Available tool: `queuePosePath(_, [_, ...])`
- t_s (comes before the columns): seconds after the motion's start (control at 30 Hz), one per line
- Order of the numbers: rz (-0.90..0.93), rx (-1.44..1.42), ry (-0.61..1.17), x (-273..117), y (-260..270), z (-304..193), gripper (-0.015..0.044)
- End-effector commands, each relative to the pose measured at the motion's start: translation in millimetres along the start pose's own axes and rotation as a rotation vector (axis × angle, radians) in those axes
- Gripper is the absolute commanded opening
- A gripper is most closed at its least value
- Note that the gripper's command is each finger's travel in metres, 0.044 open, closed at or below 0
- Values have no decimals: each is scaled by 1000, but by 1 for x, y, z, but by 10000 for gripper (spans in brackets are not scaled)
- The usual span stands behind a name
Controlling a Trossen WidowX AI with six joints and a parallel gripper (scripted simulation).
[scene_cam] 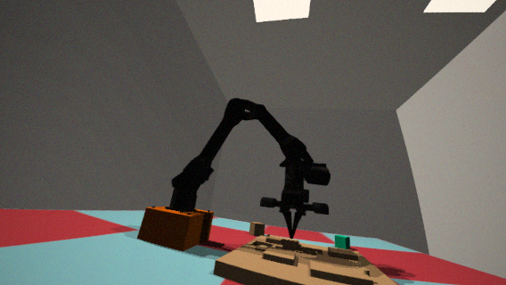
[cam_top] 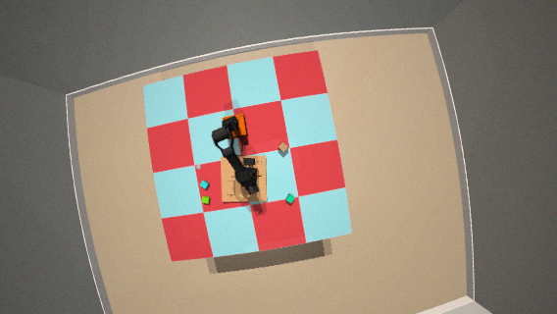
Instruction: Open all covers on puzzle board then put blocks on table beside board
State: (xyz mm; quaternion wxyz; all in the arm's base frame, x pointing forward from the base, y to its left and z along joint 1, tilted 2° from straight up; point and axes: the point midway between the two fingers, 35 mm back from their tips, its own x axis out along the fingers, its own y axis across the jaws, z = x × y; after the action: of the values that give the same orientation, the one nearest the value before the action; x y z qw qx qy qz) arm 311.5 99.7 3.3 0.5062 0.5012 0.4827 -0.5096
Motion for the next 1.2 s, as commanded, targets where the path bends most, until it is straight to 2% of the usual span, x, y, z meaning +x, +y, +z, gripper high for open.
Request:
queuePosePath(0.0, [6,4,3,-7,2,-1,0])
queuePosePath(0.63, [1,-24,-1,-23,2,3,0])
queuePosePath(1.17, [1,-706,-11,-29,41,82,0])
